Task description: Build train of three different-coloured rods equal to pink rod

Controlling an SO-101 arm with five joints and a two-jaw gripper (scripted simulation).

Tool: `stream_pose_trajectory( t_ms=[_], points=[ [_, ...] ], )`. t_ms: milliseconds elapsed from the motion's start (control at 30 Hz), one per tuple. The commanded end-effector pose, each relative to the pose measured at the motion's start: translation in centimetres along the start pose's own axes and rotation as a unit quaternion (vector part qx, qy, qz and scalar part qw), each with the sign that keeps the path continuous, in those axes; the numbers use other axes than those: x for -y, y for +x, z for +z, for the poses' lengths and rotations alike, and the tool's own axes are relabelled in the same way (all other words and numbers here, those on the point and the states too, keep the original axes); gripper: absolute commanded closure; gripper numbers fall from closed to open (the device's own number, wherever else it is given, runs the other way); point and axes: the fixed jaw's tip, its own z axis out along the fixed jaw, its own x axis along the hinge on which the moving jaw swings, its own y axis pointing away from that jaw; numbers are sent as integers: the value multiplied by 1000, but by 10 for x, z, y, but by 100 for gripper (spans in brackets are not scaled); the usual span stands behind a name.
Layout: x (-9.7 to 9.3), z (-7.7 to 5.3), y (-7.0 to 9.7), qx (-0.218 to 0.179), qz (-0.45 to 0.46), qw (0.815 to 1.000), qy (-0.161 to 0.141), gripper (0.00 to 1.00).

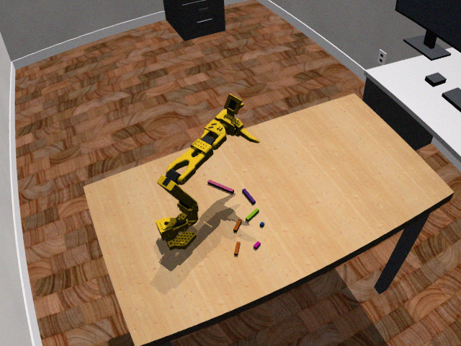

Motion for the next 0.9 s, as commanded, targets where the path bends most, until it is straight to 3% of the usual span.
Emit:
stream_pose_trajectory(
  t_ms=[0, 533, 567, 867],
  points=[
    [0, -1, -1, 2, 0, 1000, 0, 0],
    [0, -1, -1, 2, 0, 1000, 0, 0],
    [4, 2, 24, -45, -4, 999, 7, 0],
    [6, -4, 37, -85, -46, 995, 10, 0]
  ],
)
